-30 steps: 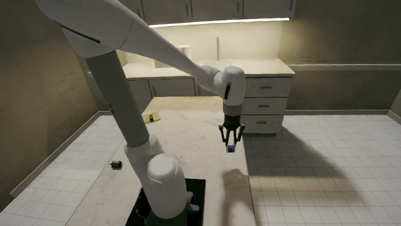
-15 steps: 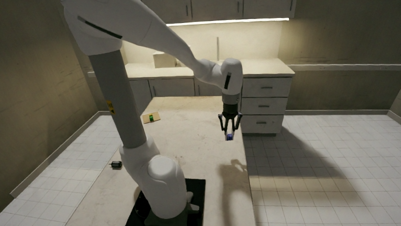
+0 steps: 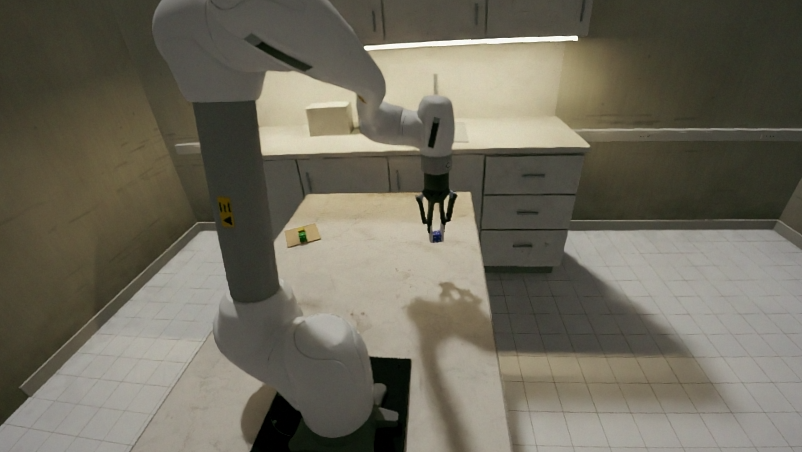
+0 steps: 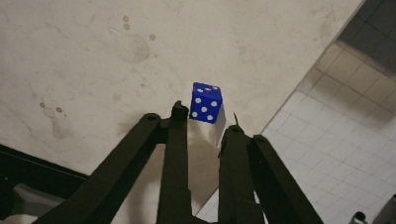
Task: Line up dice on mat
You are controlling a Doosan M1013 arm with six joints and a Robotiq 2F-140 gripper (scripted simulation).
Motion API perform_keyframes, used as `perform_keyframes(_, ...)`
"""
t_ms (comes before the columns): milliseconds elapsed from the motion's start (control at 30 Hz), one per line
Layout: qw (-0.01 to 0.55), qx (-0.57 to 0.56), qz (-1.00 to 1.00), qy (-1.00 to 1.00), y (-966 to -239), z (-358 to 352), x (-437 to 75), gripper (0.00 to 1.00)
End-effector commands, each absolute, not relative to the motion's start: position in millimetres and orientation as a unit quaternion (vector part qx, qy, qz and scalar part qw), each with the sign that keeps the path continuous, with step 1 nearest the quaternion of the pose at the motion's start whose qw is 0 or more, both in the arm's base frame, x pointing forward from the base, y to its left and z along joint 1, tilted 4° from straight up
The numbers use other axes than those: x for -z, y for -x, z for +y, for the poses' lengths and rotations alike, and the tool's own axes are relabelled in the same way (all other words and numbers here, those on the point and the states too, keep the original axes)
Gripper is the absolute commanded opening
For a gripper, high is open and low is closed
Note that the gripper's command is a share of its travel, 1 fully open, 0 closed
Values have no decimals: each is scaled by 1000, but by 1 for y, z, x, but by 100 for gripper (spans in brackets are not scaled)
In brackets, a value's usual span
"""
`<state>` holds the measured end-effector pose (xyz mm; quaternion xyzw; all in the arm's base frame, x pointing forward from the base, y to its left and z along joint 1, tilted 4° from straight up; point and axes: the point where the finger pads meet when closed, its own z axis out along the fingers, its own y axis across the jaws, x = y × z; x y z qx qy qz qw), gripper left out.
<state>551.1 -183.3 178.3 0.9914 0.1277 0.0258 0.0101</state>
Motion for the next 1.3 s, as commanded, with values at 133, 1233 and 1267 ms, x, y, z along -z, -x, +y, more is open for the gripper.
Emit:
perform_keyframes(133,12,-23,150,-988,-649,-104,-185,24)
perform_keyframes(1233,18,-25,225,-974,-809,343,-161,24)
perform_keyframes(1267,18,-25,228,-973,-808,363,-159,24)
